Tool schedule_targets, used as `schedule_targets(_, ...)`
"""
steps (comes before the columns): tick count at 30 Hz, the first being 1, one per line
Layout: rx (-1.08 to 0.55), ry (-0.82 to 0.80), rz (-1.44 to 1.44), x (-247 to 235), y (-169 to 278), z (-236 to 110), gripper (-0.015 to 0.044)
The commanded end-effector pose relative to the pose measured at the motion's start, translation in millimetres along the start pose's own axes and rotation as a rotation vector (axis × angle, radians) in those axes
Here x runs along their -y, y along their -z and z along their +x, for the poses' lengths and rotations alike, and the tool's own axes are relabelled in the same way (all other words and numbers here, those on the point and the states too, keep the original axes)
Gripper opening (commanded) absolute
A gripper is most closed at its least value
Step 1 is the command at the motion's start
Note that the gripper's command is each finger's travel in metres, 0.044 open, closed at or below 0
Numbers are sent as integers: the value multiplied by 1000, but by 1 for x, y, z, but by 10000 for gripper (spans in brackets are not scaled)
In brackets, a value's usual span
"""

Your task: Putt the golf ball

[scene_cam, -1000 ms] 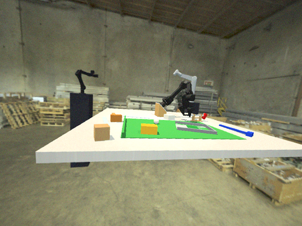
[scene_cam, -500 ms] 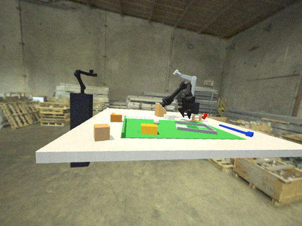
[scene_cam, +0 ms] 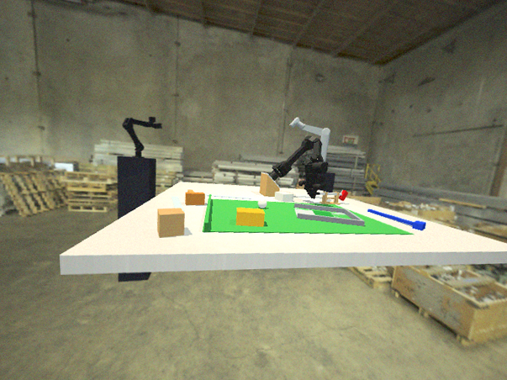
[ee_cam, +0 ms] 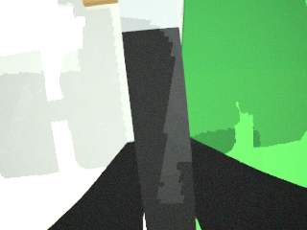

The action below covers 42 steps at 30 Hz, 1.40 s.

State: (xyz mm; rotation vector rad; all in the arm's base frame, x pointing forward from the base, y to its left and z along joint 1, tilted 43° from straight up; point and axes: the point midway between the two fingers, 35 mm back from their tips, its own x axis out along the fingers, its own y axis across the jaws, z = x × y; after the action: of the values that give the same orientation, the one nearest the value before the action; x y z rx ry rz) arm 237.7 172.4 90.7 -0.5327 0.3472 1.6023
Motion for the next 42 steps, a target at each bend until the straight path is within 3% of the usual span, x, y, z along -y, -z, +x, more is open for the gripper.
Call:
schedule_targets(1, 0, 0, -1, 0, 0, 0, 26)
schedule_targets(10, -6, 0, -1, 2, -1, -10, 0)
schedule_targets(31, -4, -2, 3, 0, -26, -96, 0)
schedule_targets(42, -104, 62, 389, 13, 43, -114, 0)
